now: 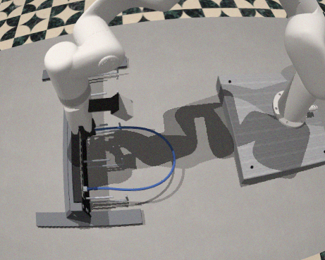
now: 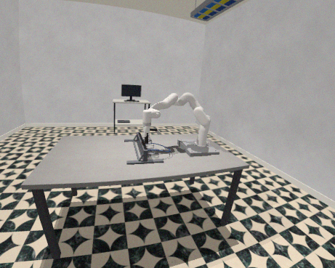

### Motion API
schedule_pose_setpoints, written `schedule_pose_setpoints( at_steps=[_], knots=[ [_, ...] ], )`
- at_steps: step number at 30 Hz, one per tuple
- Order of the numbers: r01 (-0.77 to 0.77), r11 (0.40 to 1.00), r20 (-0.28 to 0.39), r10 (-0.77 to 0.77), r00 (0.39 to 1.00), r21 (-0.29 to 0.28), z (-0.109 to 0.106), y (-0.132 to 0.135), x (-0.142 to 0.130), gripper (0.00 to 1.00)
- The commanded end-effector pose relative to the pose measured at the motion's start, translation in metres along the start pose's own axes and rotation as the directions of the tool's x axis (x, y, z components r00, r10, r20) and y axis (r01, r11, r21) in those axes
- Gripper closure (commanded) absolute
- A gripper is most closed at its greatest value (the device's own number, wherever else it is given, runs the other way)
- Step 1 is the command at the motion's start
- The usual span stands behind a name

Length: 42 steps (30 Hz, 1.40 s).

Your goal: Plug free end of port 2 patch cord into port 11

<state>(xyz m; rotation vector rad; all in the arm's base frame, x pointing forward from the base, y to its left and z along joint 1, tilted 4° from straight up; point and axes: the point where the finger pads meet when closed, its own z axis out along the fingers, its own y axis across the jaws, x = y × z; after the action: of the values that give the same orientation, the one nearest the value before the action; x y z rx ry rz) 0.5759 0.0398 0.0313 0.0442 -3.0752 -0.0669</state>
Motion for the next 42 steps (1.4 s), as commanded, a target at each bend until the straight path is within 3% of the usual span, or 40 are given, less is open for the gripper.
schedule_pose_setpoints(
  at_steps=[1, 42],
  knots=[
    [0.0, 1.0, 0.005, 0.0, 1.0, 0.0, -0.0023, 0.0003, -0.0015, 1.0],
    [0.0, 1.0, 0.003, 0.0, 1.0, 0.0, -0.0026, 0.0003, -0.0052, 1.0]
  ],
)
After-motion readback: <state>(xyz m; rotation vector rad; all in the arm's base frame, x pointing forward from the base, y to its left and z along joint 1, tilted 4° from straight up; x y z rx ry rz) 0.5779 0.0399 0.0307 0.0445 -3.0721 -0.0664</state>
